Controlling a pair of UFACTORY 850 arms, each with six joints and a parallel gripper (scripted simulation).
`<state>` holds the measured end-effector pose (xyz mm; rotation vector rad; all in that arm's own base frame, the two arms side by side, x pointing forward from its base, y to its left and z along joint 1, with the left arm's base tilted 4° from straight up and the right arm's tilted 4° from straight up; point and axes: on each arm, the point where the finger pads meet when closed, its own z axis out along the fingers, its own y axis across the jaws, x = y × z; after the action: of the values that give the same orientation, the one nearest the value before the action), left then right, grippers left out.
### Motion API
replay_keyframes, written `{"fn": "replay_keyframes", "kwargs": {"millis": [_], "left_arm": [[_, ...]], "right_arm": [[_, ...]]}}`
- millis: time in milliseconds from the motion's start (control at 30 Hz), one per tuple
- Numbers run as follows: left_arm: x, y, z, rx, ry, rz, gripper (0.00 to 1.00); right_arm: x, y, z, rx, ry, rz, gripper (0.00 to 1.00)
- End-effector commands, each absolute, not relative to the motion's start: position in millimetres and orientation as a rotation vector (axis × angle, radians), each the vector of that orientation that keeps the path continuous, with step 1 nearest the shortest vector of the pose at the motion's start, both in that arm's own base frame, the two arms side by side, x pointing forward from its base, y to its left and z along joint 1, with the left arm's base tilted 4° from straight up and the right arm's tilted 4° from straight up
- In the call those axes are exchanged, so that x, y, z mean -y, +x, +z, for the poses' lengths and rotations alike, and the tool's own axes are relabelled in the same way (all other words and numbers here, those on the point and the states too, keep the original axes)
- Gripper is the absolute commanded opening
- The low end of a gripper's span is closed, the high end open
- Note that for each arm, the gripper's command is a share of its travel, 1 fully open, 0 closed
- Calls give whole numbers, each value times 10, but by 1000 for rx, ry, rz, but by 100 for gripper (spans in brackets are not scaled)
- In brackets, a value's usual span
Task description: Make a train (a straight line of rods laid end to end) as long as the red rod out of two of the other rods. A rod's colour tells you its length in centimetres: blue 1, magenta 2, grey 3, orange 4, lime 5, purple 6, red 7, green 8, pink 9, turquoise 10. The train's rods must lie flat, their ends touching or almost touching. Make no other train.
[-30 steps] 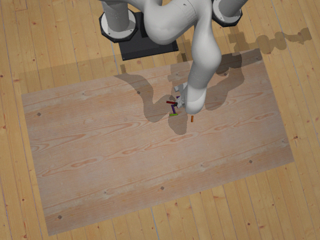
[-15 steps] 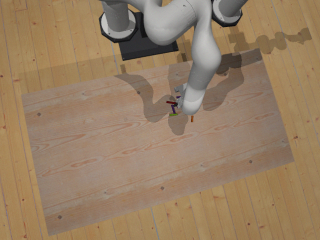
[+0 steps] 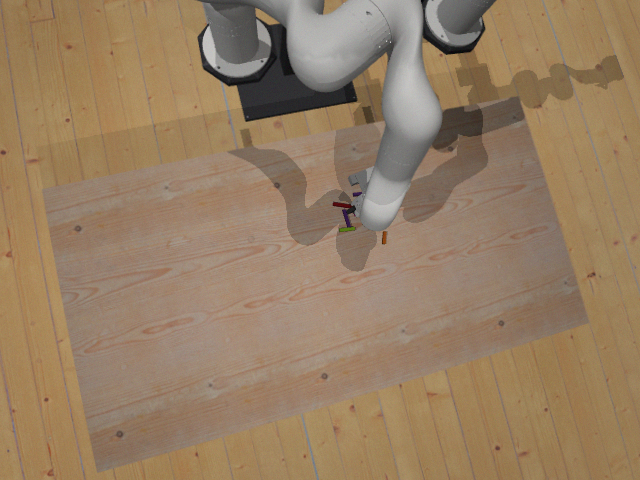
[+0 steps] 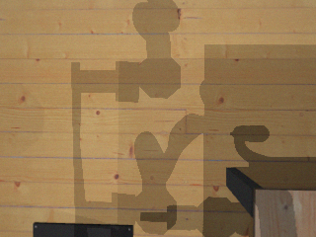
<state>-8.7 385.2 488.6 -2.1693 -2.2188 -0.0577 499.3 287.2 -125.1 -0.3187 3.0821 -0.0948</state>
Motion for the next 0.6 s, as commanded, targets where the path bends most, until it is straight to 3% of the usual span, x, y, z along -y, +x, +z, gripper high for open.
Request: {"fn": "replay_keyframes", "kwargs": {"millis": [0, 567], "left_arm": [[-3854, -87, 4893, 2218, -2168, -59, 100], [-3854, -87, 4893, 2218, -2168, -59, 100]], "right_arm": [[-2877, 5002, -1254, -3083, -319, -92, 37], [-2869, 5012, -1405, -3084, -319, -92, 37]]}}
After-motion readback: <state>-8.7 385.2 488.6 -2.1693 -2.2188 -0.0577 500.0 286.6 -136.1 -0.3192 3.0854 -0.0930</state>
